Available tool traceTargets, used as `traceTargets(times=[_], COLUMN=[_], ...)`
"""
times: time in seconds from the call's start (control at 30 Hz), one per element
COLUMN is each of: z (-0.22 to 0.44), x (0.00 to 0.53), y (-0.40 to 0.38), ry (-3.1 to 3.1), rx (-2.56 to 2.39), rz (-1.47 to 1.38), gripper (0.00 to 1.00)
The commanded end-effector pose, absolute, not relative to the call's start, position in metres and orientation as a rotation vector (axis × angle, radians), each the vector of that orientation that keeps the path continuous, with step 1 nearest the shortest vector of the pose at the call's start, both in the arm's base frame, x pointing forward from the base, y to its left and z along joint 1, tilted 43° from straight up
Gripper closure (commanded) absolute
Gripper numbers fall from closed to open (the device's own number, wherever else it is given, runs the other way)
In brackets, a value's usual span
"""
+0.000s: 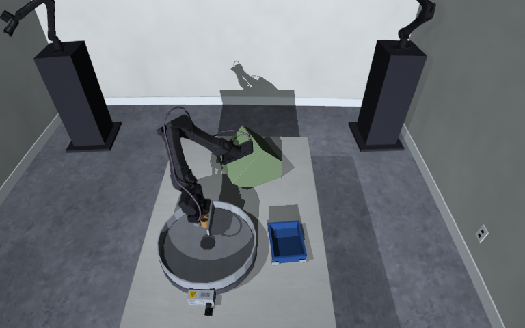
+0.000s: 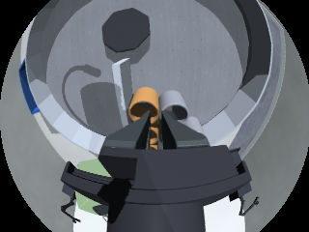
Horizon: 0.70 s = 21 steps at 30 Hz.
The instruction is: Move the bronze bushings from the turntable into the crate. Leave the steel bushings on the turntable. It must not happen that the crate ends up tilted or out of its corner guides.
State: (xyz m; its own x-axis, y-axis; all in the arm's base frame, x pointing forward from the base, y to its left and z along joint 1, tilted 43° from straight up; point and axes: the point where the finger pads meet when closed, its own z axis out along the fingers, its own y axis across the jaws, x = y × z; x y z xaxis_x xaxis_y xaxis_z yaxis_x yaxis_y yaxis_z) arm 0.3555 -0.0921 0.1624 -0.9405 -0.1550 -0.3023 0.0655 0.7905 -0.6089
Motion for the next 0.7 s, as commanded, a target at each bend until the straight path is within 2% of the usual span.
traceTargets(times=[0.0, 0.67], z=[0.1652, 0.1721], x=[0.3547, 0.3591], y=[-0.0889, -0.0874], ry=[2.615, 2.592], rx=[-0.075, -0.066], rz=[-0.898, -0.893], gripper=[0.85, 0.85])
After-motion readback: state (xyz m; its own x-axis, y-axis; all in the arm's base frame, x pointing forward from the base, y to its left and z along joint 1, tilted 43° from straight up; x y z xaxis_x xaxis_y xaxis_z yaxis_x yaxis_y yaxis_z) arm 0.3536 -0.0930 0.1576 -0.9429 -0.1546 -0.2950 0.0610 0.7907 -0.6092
